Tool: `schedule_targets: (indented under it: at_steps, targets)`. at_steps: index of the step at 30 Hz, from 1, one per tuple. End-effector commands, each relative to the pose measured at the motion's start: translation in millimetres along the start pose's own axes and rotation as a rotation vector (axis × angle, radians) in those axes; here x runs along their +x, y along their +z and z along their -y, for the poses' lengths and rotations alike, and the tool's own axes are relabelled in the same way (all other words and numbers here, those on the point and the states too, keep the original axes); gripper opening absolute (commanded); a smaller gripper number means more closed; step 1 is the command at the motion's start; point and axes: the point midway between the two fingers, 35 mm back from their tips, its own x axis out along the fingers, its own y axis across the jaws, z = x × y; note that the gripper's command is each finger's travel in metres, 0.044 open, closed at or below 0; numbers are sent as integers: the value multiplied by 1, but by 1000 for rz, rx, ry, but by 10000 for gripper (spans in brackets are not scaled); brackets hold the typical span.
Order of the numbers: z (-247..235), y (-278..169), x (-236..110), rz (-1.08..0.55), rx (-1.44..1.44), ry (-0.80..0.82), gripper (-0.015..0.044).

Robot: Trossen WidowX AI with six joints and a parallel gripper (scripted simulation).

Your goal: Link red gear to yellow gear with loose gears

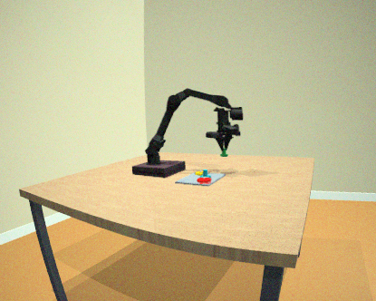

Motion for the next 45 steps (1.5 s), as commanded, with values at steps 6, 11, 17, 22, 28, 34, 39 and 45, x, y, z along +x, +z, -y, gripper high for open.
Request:
schedule_targets:
  at_steps: [6,11,17,22,28,34,39,45]
  targets:
    - [2,-1,-26,5,-4,9,0]
    - [3,-2,-37,5,-4,8,0]
    - [6,-4,-51,5,-4,8,0]
    - [7,-4,-54,5,-4,8,0]
    - [14,-1,-50,6,-4,7,0]
    - [22,3,-44,6,-4,7,0]
    - [29,5,-39,6,-4,6,0]
    - [37,8,-34,7,-4,5,0]
